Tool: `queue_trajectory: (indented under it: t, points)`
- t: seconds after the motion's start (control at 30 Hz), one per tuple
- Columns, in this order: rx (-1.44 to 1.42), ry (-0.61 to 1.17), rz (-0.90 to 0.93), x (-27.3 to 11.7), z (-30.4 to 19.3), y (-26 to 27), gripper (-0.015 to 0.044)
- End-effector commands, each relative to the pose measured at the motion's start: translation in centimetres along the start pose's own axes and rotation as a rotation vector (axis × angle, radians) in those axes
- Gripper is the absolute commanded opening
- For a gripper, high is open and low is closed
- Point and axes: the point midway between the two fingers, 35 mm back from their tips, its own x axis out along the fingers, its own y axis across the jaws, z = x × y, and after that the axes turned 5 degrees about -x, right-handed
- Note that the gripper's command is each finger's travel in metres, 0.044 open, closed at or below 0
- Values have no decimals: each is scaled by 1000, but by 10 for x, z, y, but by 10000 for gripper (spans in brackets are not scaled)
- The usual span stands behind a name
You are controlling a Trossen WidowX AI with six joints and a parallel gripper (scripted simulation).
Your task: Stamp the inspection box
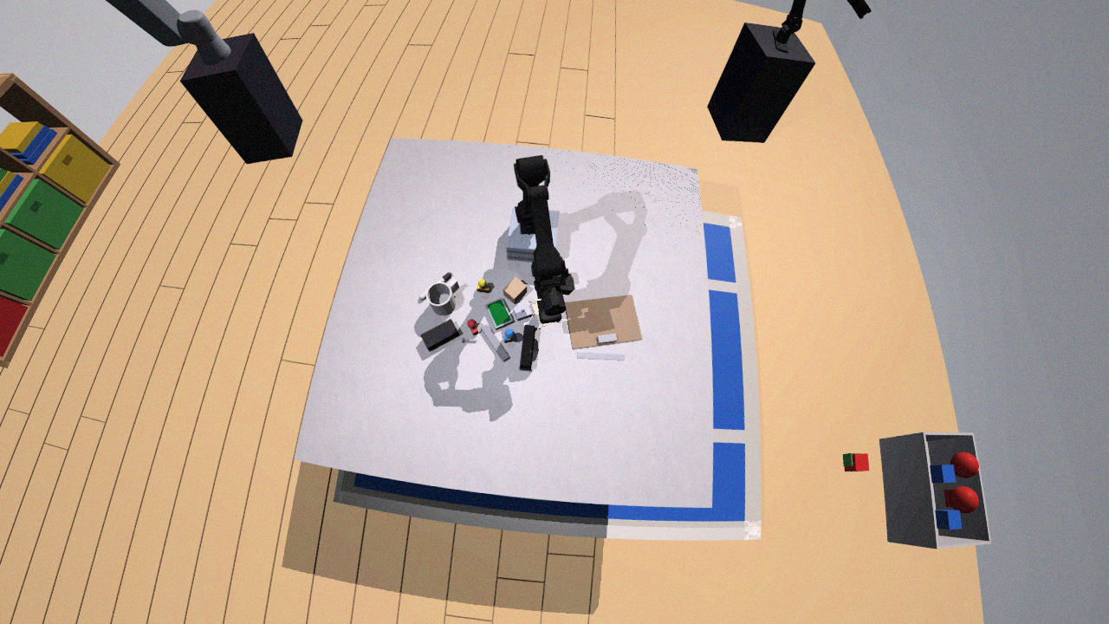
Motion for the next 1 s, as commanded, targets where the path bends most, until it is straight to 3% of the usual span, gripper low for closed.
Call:
queue_trajectory:
  t: [0.0, 0.97]
  points:
    - [-4, 3, 0, 3, -1, 0, 0]
    - [-2, 2, -1, 22, -1, 0, 0]
